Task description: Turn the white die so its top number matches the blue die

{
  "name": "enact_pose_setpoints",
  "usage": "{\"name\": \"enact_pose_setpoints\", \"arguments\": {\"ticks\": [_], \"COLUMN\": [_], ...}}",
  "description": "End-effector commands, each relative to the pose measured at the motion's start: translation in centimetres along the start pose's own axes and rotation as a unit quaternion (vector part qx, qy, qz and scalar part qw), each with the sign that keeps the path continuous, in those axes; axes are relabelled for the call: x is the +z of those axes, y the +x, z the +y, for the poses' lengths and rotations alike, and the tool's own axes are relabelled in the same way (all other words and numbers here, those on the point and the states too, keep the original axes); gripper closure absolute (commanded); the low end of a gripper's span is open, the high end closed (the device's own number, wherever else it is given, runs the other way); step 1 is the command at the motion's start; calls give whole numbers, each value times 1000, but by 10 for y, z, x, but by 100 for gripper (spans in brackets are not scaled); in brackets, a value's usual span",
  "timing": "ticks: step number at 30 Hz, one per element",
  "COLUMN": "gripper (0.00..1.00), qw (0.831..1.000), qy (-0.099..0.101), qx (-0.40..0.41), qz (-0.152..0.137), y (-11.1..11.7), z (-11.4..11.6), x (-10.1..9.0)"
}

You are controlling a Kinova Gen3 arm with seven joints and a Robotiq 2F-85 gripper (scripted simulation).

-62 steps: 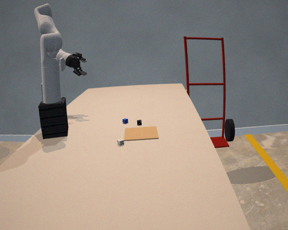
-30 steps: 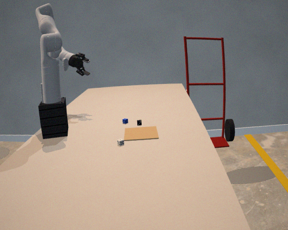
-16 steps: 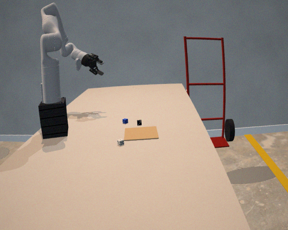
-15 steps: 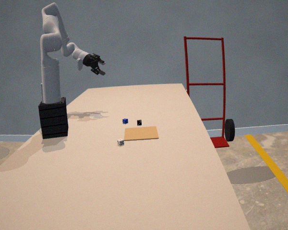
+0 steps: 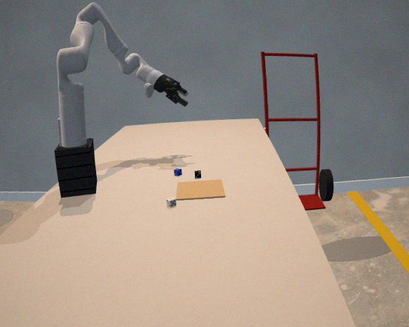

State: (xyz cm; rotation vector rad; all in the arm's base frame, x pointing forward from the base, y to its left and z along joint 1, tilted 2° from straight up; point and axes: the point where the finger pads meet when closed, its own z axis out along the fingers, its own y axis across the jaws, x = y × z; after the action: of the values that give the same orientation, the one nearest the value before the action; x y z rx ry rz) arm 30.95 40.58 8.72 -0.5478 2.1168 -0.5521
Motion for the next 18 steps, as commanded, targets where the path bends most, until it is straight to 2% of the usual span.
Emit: {"name": "enact_pose_setpoints", "arguments": {"ticks": [1, 2, 5, 9, 10, 12, 13, 15, 16, 17, 18], "gripper": [0, 0, 0, 0, 0, 0, 0, 0, 0, 0, 0], "qw": [999, 999, 999, 996, 996, 994, 994, 991, 991, 989, 989], "qy": [9, 5, 5, -12, -12, -20, -20, -27, -27, -31, -31], "qx": [29, 40, 40, 81, 81, 102, 102, 122, 122, 132, 132], "qz": [17, 19, 19, 34, 34, 44, 44, 55, 55, 62, 62], "y": [-11, -16, -16, -32, -32, -36, -36, -37, -37, -36, -36], "z": [-24, -28, -28, -54, -54, -70, -70, -88, -88, -97, -97], "x": [42, 56, 56, 111, 111, 139, 139, 165, 165, 178, 178]}}
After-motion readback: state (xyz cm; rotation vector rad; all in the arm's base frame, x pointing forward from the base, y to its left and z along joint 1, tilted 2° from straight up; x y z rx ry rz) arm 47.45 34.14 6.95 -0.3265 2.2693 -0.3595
